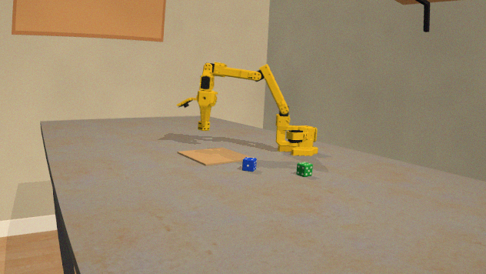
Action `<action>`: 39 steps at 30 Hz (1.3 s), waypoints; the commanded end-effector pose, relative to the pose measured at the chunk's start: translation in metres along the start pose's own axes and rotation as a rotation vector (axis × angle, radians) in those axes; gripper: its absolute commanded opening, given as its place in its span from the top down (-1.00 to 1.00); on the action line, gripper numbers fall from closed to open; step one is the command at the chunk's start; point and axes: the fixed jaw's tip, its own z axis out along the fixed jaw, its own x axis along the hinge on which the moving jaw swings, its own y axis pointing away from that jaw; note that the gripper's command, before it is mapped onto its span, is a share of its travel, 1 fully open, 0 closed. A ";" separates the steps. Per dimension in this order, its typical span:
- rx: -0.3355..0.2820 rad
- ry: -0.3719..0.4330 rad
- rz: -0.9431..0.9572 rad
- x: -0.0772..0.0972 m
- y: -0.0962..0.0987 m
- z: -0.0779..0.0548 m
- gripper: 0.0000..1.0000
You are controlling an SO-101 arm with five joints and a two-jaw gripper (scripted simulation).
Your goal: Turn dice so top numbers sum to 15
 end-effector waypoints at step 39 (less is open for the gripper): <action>-0.023 0.015 -0.567 0.058 0.124 -0.008 1.00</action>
